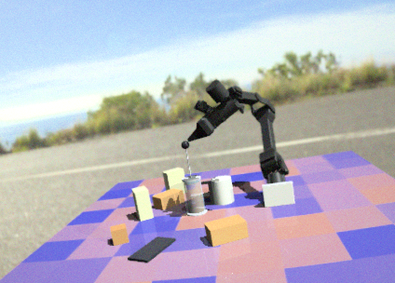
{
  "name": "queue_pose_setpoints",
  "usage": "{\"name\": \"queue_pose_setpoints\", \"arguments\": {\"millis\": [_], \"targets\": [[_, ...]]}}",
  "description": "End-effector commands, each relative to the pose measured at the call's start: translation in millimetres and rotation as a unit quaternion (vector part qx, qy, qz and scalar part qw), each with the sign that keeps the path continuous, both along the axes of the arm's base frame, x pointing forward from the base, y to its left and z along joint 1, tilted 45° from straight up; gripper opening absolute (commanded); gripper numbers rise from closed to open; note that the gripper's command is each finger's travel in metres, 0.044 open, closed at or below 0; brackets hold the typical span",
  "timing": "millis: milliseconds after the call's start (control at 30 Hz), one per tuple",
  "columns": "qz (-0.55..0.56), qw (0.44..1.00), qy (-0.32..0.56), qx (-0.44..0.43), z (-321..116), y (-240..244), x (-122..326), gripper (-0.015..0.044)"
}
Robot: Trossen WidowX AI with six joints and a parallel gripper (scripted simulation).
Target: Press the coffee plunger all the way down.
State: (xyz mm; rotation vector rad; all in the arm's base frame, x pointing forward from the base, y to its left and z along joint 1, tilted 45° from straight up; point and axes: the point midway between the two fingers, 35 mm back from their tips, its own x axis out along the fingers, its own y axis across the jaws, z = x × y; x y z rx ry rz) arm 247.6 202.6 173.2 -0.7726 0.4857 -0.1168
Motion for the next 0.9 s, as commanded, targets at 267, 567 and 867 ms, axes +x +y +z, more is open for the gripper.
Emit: {"name": "queue_pose_setpoints", "arguments": {"millis": [267, 567, 867], "targets": [[0.002, 1.000, 0.003, -0.003, -10, -6, 16, 0.0440], [0.003, 1.000, 0.000, -0.004, -13, -11, 27, 0.0440], [0.003, 1.000, 0.000, -0.004, -13, -11, 27, 0.0204]]}}
